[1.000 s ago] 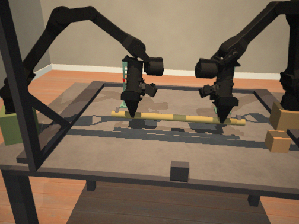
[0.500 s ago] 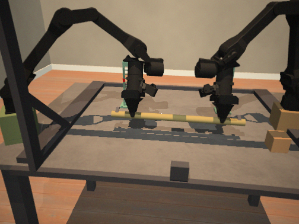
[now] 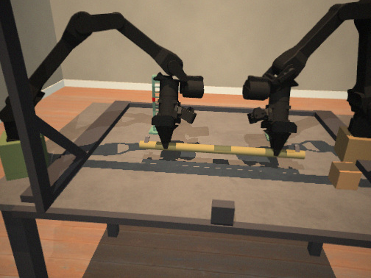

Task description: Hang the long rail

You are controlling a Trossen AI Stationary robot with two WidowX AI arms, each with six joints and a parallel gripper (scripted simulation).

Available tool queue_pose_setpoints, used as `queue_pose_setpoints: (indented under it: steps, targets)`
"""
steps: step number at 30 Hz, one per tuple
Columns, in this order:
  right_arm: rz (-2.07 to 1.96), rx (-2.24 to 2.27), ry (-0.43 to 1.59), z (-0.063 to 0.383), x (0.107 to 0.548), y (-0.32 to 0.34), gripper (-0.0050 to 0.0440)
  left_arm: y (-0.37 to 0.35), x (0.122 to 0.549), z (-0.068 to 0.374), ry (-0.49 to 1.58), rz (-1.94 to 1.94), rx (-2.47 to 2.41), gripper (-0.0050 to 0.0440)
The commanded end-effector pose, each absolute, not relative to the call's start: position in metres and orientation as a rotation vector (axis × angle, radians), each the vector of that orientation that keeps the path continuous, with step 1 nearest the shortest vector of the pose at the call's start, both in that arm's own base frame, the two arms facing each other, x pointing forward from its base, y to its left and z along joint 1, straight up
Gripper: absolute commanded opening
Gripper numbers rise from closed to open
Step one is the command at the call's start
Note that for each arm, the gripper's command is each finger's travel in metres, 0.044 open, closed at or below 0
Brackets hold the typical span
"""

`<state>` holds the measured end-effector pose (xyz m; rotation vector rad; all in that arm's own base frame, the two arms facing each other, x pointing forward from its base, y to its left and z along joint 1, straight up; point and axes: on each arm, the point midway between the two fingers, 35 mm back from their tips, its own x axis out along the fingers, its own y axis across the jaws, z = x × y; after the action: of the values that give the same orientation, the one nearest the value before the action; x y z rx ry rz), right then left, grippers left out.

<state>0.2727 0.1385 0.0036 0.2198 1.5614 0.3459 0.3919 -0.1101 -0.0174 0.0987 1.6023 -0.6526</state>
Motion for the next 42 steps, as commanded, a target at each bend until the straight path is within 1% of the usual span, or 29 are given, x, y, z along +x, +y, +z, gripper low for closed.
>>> queue_pose_setpoints:
  steps: [1,18,34,35,42]
  targets:
    - [0.357,0.225,1.54,-0.002,0.276,0.14,-0.005,-0.112,0.397,-0.022,1.574,-0.662,0.099,-0.005]
    - [0.376,0.243,1.543,-0.039,0.276,0.139,-0.005,-0.112,0.399,-0.059,1.573,-0.681,0.078,-0.005]
    - [0.378,0.245,1.543,-0.042,0.276,0.139,-0.005,-0.112,0.399,-0.06,1.573,-0.682,0.078,-0.005]
    - [0.378,0.245,1.543,-0.042,0.276,0.139,0.0024,-0.112,0.399,-0.06,1.573,-0.682,0.078,-0.005]
    - [0.378,0.245,1.543,-0.042,0.276,0.139,0.0192,-0.112,0.399,-0.06,1.573,-0.682,0.078,-0.005]
